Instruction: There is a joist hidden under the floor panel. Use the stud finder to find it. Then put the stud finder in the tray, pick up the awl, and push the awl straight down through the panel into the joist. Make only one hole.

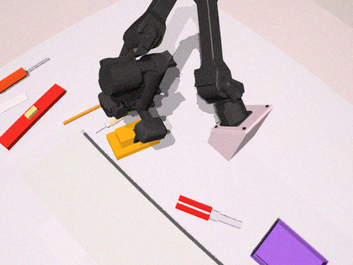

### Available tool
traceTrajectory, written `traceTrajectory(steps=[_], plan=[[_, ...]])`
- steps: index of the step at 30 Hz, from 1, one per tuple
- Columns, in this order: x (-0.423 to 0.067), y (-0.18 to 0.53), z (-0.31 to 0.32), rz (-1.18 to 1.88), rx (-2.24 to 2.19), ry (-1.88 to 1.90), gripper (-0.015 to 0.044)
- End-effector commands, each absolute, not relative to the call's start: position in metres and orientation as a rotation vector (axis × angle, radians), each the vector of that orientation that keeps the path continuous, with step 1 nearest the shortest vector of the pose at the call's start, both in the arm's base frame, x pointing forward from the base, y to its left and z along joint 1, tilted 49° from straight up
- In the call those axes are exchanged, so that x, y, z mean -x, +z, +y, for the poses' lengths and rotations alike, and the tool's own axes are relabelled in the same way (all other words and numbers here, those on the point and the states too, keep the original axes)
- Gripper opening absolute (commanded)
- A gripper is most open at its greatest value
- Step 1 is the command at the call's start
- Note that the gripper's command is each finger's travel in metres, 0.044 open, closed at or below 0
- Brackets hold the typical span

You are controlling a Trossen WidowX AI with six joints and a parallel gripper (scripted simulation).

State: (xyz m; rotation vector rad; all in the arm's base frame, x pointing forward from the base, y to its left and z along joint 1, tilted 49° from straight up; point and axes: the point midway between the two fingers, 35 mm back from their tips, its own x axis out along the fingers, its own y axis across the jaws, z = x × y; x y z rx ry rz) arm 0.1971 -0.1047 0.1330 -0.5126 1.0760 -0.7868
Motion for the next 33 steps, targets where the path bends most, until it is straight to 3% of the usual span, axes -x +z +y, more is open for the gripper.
traceTrajectory(steps=[1,33], plan=[[-0.194,0.129,-0.104,1.082,0.519,-0.791,0.044],[-0.193,0.097,-0.141,1.08,0.52,-0.793,0.044]])
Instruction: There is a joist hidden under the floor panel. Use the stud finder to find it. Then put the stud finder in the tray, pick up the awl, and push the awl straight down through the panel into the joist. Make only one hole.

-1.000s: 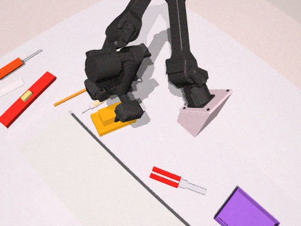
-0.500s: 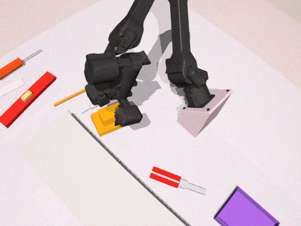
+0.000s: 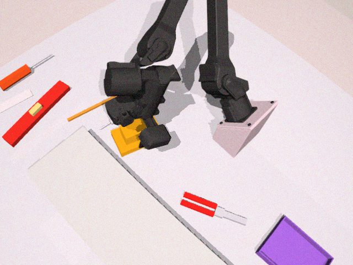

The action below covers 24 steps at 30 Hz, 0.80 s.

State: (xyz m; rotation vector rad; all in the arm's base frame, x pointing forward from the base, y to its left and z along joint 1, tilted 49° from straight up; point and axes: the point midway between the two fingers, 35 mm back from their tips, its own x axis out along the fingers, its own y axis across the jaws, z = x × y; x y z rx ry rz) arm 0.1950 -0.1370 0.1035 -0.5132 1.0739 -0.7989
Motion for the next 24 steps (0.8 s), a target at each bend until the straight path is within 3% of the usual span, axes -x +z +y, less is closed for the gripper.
traceTrajectory(steps=[1,2,6,24], plan=[[-0.1927,0.0971,-0.1415,1.08,0.52,-0.793,0.044],[-0.1926,0.097,-0.1417,1.08,0.521,-0.793,0.044],[-0.1926,0.097,-0.1417,1.08,0.521,-0.793,0.0335],[-0.1926,0.097,-0.1417,1.08,0.521,-0.793,0.0215]])
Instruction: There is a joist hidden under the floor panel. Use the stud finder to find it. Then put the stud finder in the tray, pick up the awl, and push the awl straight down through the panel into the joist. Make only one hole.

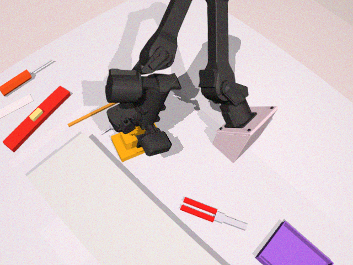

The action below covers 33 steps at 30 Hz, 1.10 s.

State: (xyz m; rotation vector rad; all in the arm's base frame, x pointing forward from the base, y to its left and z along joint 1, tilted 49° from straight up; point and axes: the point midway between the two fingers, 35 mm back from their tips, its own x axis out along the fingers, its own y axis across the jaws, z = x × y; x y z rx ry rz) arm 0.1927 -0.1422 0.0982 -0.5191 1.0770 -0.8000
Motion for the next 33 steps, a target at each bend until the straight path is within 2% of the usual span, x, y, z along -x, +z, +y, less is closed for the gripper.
traceTrajectory(steps=[1,9,15,33], plan=[[-0.193,0.097,-0.142,1.08,0.521,-0.793,0.0208],[-0.193,0.097,-0.142,1.08,0.521,-0.793,0.0155],[-0.195,0.102,-0.132,1.089,0.506,-0.784,0.0],[-0.197,0.143,-0.08,1.103,0.497,-0.781,0.0]])
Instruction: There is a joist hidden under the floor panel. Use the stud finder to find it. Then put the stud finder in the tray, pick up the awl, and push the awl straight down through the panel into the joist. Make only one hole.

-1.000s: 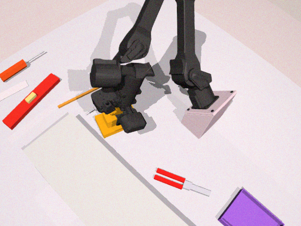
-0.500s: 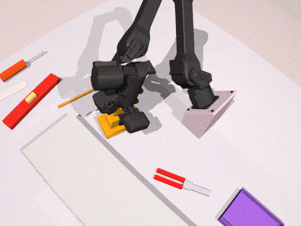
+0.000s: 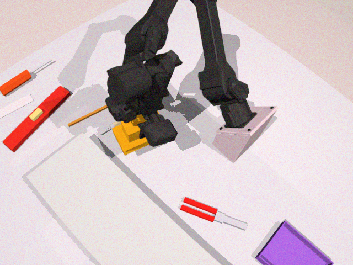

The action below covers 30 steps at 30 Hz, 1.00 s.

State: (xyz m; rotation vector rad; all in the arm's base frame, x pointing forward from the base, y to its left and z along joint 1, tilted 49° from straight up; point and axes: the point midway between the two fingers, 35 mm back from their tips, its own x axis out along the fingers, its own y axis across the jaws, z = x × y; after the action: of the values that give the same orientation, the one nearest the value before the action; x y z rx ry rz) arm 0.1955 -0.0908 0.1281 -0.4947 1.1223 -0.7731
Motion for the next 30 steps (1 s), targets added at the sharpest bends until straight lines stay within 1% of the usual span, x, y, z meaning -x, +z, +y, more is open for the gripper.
traceTrajectory(steps=[1,7,13,30], plan=[[-0.197,0.146,-0.078,1.101,0.5,-0.782,0.0],[-0.194,0.163,-0.065,1.084,0.518,-0.79,0.0],[-0.198,0.165,-0.064,1.089,0.523,-0.784,0.0],[-0.272,0.189,-0.062,1.165,0.603,-0.681,0.0]])
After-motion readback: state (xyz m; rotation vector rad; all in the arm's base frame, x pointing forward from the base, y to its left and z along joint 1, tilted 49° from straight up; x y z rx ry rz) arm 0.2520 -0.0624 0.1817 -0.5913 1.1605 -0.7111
